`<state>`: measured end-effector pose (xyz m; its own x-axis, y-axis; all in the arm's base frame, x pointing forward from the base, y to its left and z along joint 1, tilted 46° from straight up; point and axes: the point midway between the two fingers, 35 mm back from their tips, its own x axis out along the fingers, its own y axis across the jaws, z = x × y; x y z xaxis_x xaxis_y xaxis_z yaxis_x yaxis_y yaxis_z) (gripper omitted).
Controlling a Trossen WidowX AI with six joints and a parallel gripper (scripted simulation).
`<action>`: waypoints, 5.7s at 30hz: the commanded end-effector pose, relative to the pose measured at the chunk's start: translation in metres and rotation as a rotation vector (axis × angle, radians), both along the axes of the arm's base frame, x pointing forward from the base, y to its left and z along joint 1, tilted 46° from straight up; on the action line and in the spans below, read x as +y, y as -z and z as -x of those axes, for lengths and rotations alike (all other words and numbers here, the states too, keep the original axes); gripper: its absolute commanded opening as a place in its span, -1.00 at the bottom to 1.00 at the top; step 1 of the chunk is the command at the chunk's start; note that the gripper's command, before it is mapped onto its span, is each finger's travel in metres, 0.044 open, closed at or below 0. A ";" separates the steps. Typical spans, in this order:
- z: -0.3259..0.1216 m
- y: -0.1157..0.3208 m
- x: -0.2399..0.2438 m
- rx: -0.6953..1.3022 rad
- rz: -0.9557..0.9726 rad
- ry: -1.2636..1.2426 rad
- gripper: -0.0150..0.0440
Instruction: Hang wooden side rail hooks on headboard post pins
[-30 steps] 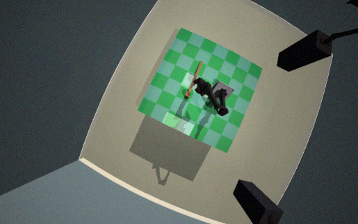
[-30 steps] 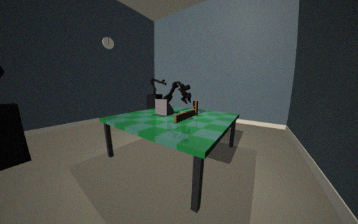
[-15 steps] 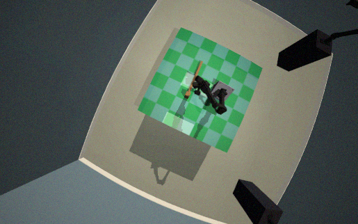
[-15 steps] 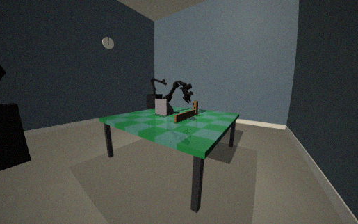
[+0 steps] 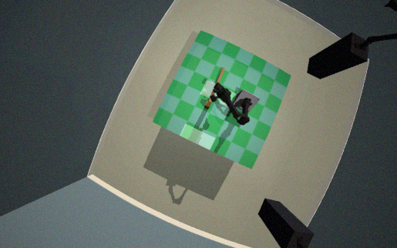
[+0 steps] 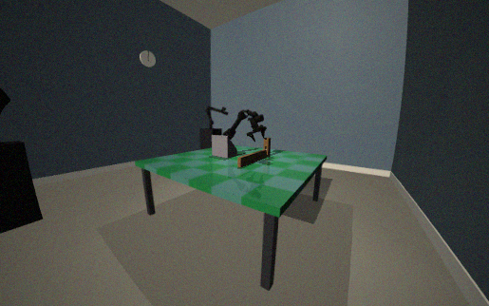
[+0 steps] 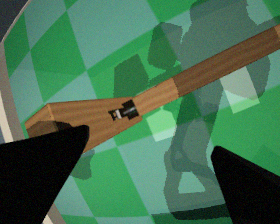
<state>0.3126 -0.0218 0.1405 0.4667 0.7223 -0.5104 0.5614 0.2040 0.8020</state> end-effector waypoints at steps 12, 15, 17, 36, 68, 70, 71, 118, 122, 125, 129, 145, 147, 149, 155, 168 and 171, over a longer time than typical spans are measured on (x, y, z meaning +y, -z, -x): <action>-0.010 -0.023 0.014 1.297 -0.706 0.670 1.00; -0.010 -0.023 0.014 1.334 -0.722 0.689 1.00; -0.010 -0.023 0.014 1.334 -0.722 0.689 1.00; -0.010 -0.023 0.014 1.334 -0.722 0.689 1.00; -0.045 0.035 -0.015 0.872 -0.153 0.373 1.00; -0.045 0.035 -0.015 0.872 -0.153 0.373 1.00; -0.045 0.035 -0.015 0.872 -0.153 0.373 1.00; -0.062 0.096 0.046 0.872 -0.154 0.371 1.00; -0.063 0.101 0.050 0.872 -0.155 0.371 1.00; -0.064 0.104 0.054 0.871 -0.156 0.371 1.00; -0.064 0.108 0.058 0.871 -0.157 0.371 1.00; -0.066 0.116 0.067 0.871 -0.159 0.370 0.56; -0.066 0.116 0.067 0.871 -0.159 0.370 0.38; -0.066 0.116 0.067 0.871 -0.159 0.370 0.20; -0.066 0.116 0.067 0.871 -0.159 0.370 -0.20; -0.066 0.116 0.067 0.871 -0.159 0.370 -0.49; -0.066 0.116 0.066 0.868 -0.153 0.370 -0.49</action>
